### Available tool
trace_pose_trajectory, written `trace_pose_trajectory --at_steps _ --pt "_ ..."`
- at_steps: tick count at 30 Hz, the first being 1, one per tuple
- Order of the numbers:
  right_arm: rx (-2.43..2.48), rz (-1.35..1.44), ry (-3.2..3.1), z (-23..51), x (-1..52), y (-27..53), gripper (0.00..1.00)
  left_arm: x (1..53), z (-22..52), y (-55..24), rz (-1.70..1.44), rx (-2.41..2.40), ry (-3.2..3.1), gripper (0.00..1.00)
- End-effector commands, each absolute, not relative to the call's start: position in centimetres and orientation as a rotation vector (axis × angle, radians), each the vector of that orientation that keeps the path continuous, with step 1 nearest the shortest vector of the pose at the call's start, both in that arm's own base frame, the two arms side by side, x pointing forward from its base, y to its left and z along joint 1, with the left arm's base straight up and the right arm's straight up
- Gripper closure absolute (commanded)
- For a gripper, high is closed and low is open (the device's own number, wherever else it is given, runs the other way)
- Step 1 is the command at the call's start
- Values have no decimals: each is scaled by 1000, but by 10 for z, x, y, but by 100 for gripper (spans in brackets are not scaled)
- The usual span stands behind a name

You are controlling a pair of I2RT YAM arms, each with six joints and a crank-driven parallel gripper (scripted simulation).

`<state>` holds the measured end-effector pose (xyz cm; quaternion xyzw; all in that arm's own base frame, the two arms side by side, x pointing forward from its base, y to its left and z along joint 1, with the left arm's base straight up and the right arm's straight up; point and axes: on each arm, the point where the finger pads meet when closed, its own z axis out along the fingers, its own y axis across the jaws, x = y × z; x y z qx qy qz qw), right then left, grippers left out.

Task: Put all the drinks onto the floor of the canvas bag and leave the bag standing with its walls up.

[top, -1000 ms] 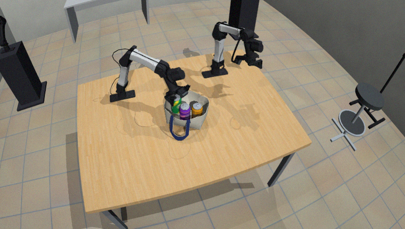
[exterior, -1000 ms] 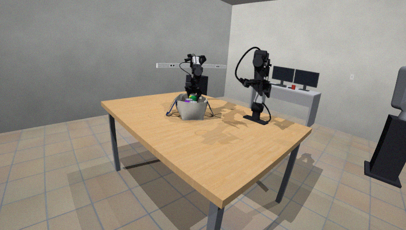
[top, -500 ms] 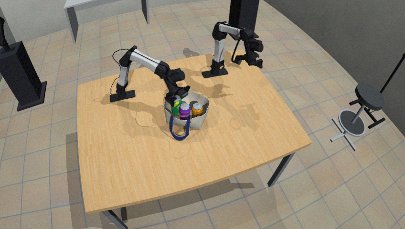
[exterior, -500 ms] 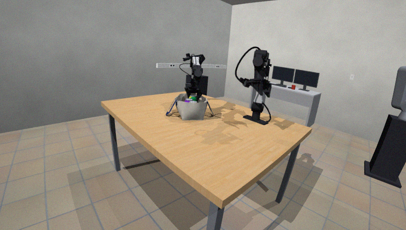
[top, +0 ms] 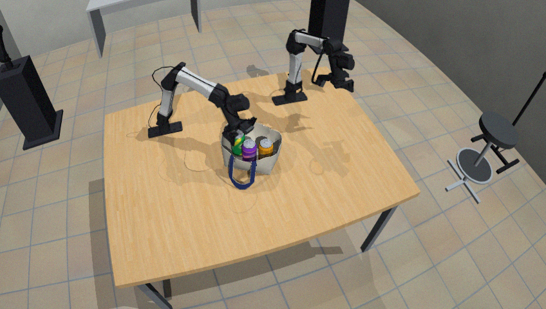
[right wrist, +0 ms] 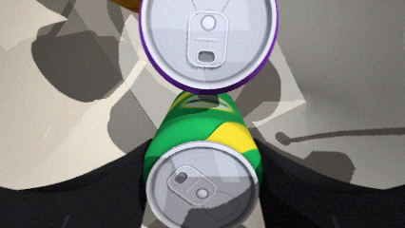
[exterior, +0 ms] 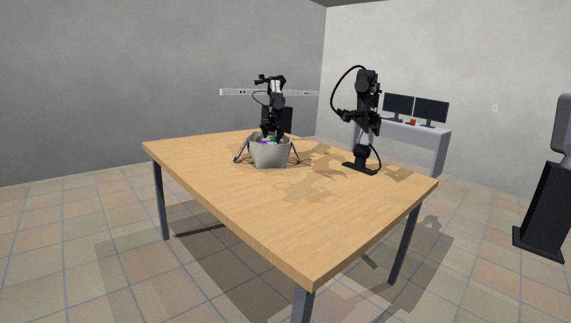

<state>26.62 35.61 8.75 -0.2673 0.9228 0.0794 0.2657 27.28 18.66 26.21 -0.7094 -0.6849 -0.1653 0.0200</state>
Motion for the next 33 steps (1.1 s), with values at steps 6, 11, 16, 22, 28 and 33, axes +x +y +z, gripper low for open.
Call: trace_pose_trajectory --at_steps 6,11,16,22,28,33 --pt "-659 335 2343 128 288 385 11 276 278 187 -585 -2188 -2144 9" --pt "-659 336 2342 128 288 385 11 277 281 186 -598 -2190 -2137 9" --pt "-659 336 2342 128 288 385 11 277 281 186 -598 -2190 -2137 9" --pt "-659 336 2342 128 288 385 9 277 281 186 -598 -2190 -2137 9" --pt "-659 336 2342 128 288 385 9 279 283 186 -611 -2191 -2129 9" --pt "-659 336 2342 128 288 385 9 279 283 186 -611 -2191 -2129 9"
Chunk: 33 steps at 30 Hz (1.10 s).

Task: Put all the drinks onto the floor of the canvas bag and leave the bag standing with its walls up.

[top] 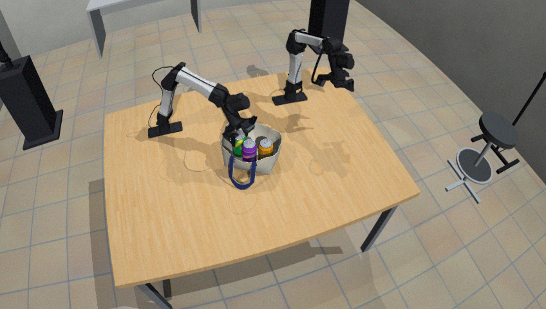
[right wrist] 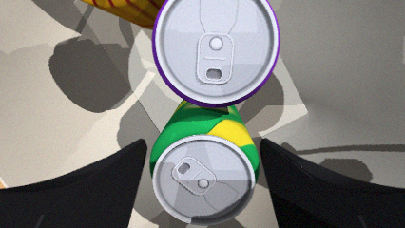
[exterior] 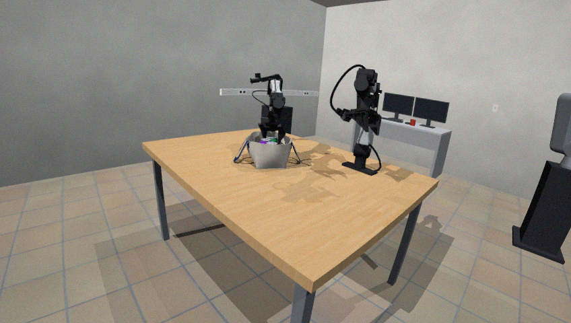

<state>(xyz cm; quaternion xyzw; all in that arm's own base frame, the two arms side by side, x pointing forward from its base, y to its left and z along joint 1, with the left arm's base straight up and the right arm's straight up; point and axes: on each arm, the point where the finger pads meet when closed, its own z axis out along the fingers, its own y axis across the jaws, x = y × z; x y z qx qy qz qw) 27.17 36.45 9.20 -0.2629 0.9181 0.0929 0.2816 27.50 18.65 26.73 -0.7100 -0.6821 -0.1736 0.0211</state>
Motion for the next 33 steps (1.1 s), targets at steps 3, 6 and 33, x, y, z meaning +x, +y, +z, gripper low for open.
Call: trace_pose_trajectory --at_steps 3,6,33 --pt "-701 254 2427 126 273 362 9 279 283 186 -611 -2191 -2129 9" --pt "-678 298 2383 139 280 372 9 279 283 186 -611 -2191 -2129 9" --pt "-716 213 2467 186 269 360 9 281 289 184 -638 -2194 -2113 9"
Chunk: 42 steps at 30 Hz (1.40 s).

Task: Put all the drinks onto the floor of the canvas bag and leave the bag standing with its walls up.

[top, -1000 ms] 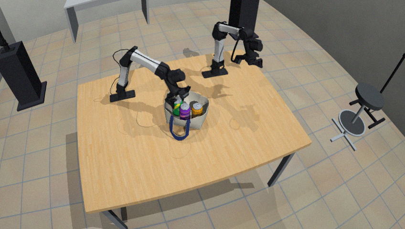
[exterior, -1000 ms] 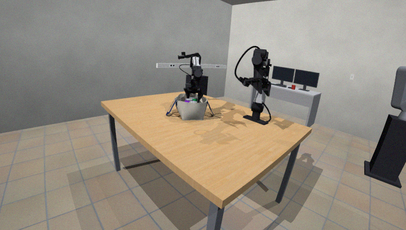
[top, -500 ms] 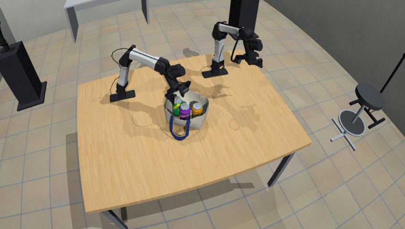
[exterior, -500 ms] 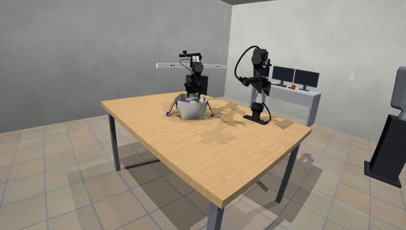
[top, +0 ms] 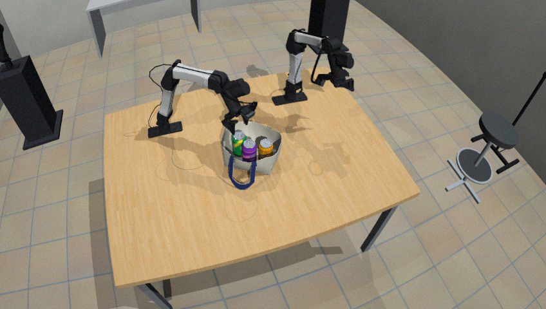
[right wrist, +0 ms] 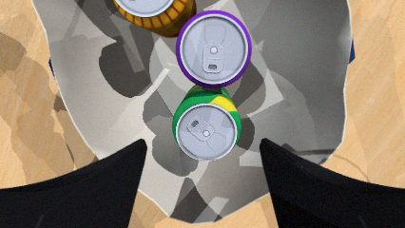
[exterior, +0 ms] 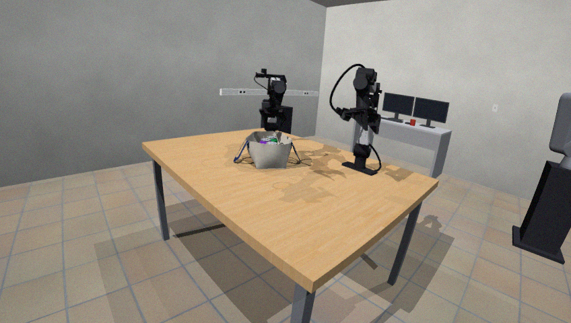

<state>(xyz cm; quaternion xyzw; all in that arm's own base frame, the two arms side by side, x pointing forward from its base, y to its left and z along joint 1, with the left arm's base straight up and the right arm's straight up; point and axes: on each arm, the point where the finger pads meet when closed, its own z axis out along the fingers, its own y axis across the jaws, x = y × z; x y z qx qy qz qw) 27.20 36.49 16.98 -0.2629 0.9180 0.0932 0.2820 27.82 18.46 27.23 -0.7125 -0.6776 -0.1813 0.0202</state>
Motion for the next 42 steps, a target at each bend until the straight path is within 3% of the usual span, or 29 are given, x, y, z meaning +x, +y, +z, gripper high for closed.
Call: trace_pose_trajectory --at_steps 1,33,42 --pt "-716 213 2467 189 268 360 9 281 289 184 -638 -2194 -2113 9" --pt "-666 301 2380 259 273 364 9 284 294 183 -664 -2197 -2095 9" --pt "-577 387 2286 277 312 350 9 308 297 181 -931 -2035 -2339 9"
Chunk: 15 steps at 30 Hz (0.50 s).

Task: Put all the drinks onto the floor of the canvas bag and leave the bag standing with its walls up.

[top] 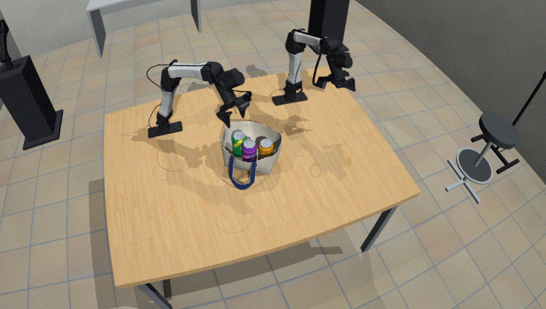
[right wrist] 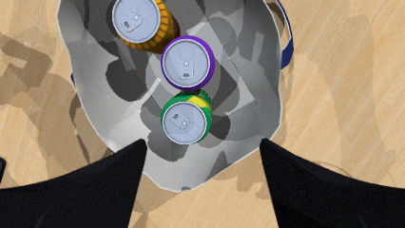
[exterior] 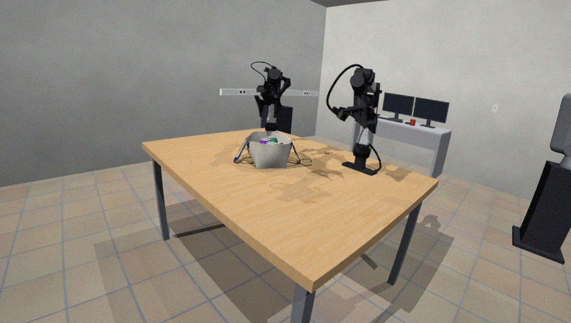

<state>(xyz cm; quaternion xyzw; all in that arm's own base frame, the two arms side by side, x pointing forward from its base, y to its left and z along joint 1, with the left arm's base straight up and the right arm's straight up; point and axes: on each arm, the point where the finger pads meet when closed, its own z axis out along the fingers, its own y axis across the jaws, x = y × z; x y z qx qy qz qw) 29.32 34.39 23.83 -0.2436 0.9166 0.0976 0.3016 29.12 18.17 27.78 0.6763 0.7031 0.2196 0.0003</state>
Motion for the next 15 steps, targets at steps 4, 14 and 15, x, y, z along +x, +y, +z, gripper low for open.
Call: trace_pose_trajectory --at_steps 4,14,15 --pt "-530 408 2226 290 331 335 9 320 303 175 953 1733 2207 9" --pt "-366 408 2033 325 382 260 9 361 337 140 1053 1161 2048 9" --pt "-351 405 2011 328 386 252 9 364 339 136 1055 1113 2033 9"
